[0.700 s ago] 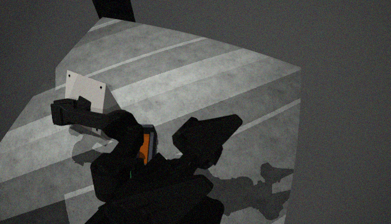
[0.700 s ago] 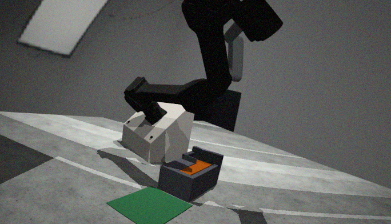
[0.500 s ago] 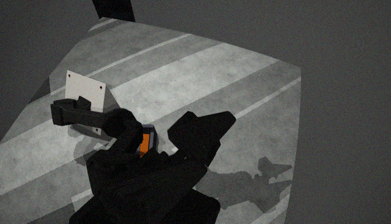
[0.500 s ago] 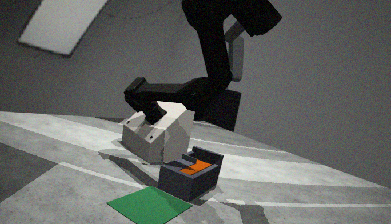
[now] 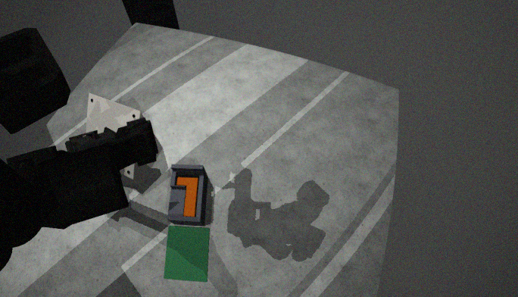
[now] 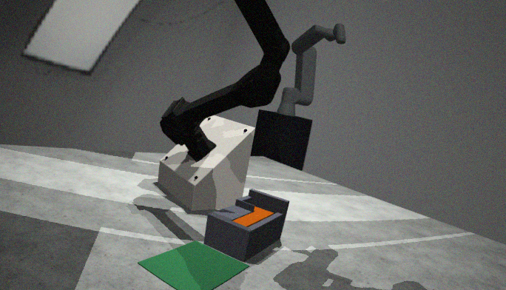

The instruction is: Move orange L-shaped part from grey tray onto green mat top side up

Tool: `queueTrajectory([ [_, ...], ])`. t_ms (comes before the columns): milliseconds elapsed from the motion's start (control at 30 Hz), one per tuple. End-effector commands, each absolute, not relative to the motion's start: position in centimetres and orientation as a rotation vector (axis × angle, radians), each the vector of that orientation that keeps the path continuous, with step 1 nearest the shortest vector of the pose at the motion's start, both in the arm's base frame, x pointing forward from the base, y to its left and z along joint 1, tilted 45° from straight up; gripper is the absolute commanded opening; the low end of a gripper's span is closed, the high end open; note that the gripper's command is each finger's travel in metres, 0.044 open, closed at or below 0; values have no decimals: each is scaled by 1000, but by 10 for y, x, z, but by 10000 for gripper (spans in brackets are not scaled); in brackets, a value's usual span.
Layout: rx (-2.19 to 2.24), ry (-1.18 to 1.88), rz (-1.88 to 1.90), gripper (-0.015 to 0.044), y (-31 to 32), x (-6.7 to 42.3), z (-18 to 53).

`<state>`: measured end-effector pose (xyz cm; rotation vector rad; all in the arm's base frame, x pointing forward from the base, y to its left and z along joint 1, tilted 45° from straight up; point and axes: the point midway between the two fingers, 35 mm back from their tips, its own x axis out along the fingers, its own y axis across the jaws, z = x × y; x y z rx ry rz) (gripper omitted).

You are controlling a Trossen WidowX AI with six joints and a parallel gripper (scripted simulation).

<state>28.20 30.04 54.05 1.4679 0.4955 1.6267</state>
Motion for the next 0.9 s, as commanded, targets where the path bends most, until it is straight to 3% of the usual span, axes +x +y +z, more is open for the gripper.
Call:
queueTrajectory([
  [0,1495,420,1793,180,287,219,579],
  [100,1531,396,1947,180,272,167,604],
  [467,1540,271,2266,180,218,76,636],
  [633,1555,287,2581,180,159,2,651],
  [867,1646,312,2904,180,81,-46,656],
])
